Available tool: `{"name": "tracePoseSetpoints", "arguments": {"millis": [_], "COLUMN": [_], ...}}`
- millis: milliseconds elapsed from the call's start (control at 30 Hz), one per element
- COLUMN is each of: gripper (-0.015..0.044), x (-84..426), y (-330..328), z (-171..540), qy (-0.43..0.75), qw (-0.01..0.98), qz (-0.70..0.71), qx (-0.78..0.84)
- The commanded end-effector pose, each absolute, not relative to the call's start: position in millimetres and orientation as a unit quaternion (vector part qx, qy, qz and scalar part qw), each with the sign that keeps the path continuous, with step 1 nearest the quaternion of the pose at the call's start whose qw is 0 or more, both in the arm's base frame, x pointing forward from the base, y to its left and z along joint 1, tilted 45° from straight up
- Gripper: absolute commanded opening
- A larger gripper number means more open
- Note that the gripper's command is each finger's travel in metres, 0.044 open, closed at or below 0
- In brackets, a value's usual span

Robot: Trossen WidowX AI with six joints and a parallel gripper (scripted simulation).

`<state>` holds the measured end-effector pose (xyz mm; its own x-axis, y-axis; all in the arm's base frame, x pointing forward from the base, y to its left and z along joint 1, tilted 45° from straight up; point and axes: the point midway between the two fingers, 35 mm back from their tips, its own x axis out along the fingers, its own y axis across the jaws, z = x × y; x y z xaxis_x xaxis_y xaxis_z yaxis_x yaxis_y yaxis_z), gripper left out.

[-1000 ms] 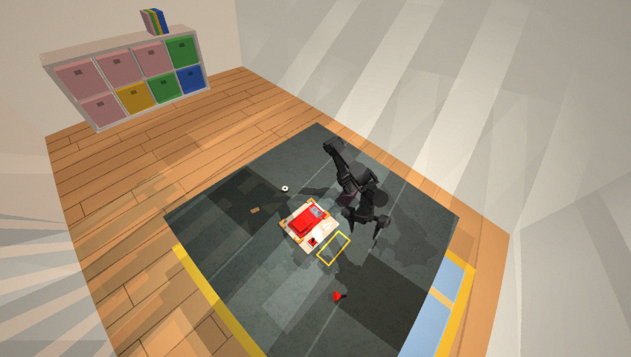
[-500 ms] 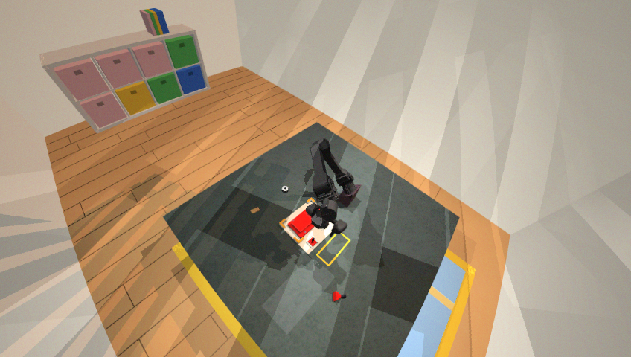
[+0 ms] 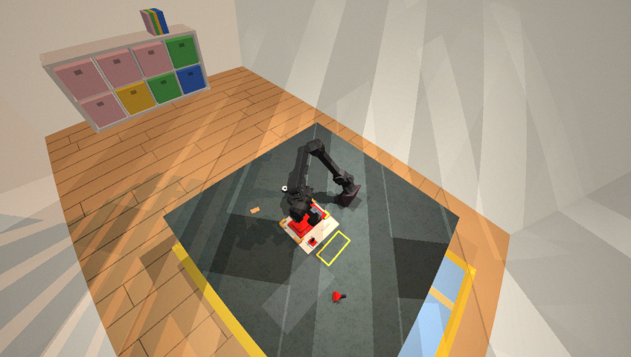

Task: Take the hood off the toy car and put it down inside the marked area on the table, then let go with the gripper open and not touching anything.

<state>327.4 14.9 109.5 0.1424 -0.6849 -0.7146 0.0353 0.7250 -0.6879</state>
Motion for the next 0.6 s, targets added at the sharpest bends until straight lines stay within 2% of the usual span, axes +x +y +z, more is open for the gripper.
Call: {"name": "tracePoseSetpoints", "arguments": {"millis": [0,567], "gripper": [0.0440,0.0440], "x": [324.0,326.2], "y": [13.0,6.4], "z": [111.4,103.7], "qy": [0.605,0.605], "qw": [0.702,0.702], "qz": [-0.253,-0.253], "qx": [-0.278,-0.278]}}
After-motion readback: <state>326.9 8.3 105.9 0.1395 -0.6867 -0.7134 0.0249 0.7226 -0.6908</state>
